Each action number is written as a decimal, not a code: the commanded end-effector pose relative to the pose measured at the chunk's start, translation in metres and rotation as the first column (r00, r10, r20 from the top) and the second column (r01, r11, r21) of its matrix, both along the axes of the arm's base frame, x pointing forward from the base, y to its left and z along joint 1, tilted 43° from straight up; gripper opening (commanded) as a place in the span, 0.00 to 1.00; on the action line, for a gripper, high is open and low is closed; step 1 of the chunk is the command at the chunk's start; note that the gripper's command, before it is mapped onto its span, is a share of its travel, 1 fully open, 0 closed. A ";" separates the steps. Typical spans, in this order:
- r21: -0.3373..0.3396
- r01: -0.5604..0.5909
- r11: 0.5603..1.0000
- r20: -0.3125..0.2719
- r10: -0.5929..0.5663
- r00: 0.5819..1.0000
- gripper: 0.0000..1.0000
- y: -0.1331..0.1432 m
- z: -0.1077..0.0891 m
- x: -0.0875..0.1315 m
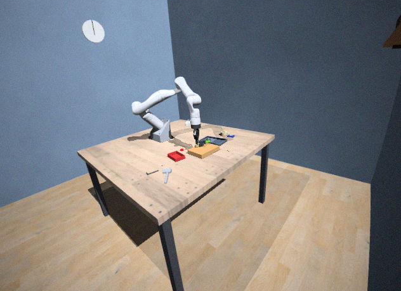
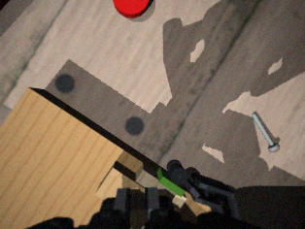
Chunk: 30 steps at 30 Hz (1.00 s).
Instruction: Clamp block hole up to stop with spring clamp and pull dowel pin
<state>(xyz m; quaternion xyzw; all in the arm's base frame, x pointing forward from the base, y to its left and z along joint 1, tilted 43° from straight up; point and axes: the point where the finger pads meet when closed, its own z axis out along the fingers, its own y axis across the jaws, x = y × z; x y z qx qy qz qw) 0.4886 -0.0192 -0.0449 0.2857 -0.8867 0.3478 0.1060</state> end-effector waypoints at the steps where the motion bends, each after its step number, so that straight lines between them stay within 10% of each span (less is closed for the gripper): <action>1: 0.001 0.002 1.000 0.006 -0.002 1.000 0.10 0.002 0.001 0.001; 30: 0.006 0.087 0.996 0.085 -0.088 0.993 0.10 0.002 0.001 0.001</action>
